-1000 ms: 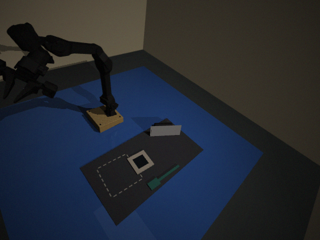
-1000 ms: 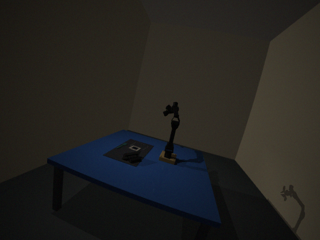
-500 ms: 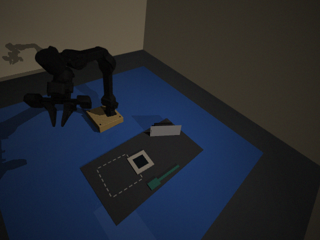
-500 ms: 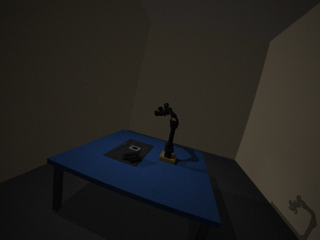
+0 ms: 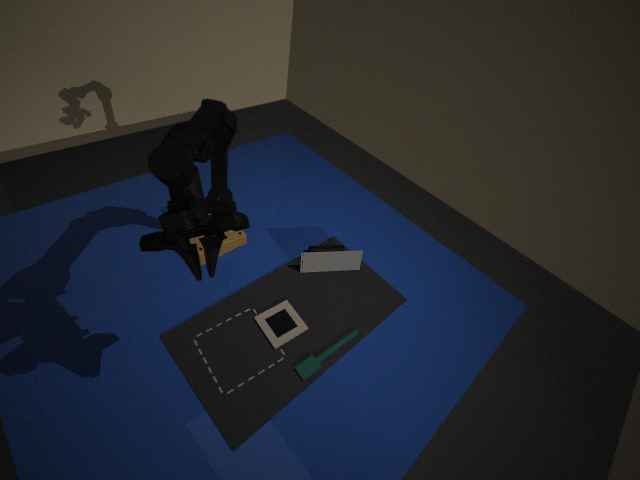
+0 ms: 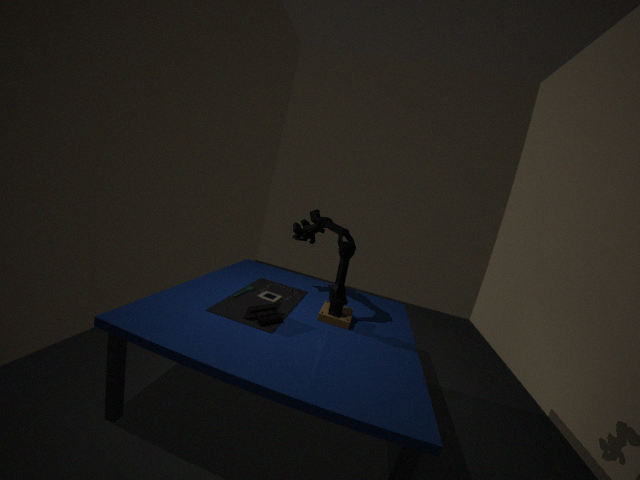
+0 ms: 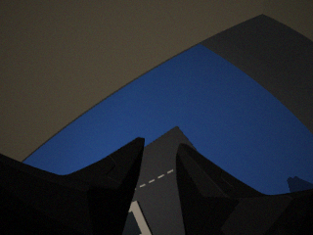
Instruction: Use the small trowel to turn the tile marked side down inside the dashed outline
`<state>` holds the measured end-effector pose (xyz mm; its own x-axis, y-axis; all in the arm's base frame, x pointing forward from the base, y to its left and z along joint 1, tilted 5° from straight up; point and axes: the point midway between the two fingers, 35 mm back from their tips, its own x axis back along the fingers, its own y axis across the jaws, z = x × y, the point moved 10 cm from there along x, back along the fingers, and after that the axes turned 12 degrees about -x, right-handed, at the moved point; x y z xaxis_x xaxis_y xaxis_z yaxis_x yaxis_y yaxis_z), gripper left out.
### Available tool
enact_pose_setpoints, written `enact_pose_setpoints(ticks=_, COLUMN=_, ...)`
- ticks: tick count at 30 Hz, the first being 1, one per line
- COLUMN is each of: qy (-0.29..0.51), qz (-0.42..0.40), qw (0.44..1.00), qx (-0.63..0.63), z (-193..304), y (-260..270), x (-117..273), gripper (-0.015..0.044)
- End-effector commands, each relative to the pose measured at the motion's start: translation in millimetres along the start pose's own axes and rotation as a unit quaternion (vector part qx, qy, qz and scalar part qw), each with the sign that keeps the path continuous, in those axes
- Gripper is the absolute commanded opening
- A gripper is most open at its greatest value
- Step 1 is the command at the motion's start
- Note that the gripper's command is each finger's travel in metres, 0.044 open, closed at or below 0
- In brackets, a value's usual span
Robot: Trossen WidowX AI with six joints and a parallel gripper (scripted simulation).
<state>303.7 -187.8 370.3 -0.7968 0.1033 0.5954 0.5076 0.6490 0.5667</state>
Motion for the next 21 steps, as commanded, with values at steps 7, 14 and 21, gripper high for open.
enact_pose_setpoints(ticks=7, qy=0.103, qz=0.017, qw=0.984, qx=-0.141, z=63.9, y=40.1, x=-33.0, gripper=0.01)
enact_pose_setpoints(ticks=14, qy=0.165, qz=0.053, qw=0.957, qx=-0.233, z=113.2, y=65.9, x=-47.3, gripper=0.01)
enact_pose_setpoints(ticks=21, qy=0.214, qz=0.108, qw=0.918, qx=-0.317, z=167.0, y=88.2, x=-54.0, gripper=0.01)
